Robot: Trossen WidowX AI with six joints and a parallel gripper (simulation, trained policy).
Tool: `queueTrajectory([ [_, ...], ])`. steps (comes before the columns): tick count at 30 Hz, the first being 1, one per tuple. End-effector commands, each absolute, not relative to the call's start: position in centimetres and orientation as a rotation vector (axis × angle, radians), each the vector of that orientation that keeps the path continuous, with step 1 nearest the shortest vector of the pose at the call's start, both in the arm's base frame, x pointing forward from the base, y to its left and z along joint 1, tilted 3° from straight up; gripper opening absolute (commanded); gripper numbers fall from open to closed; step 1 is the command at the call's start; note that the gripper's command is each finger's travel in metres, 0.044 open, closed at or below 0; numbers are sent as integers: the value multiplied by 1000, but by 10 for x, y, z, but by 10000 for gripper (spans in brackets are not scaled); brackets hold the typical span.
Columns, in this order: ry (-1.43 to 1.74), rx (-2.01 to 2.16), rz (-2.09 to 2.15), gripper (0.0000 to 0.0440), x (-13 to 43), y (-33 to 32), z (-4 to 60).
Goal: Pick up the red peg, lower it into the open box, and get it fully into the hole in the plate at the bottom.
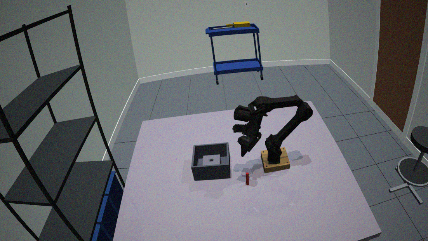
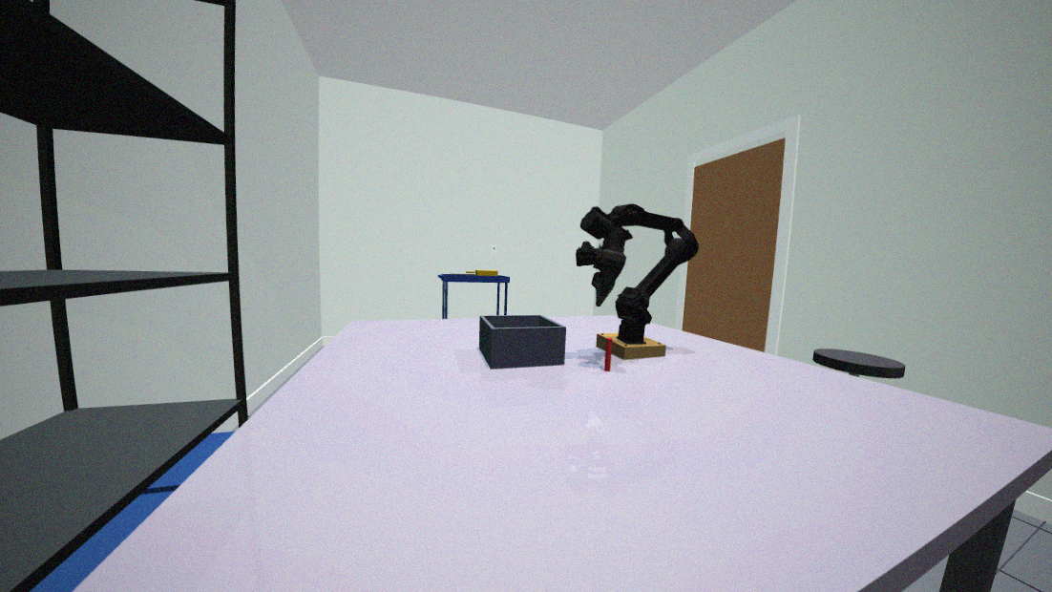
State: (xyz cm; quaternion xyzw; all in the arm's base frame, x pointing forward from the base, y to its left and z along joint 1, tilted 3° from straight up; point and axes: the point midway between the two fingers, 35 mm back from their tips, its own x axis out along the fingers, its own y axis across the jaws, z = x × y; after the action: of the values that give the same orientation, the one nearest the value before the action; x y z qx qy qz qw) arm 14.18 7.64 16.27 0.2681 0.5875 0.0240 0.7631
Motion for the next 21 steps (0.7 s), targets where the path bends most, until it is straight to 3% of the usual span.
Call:
queueTrajectory([
  [1,1351,627,-71,440,142,81,156],
  [21,1512,615,-497,440,141,131,102],
])
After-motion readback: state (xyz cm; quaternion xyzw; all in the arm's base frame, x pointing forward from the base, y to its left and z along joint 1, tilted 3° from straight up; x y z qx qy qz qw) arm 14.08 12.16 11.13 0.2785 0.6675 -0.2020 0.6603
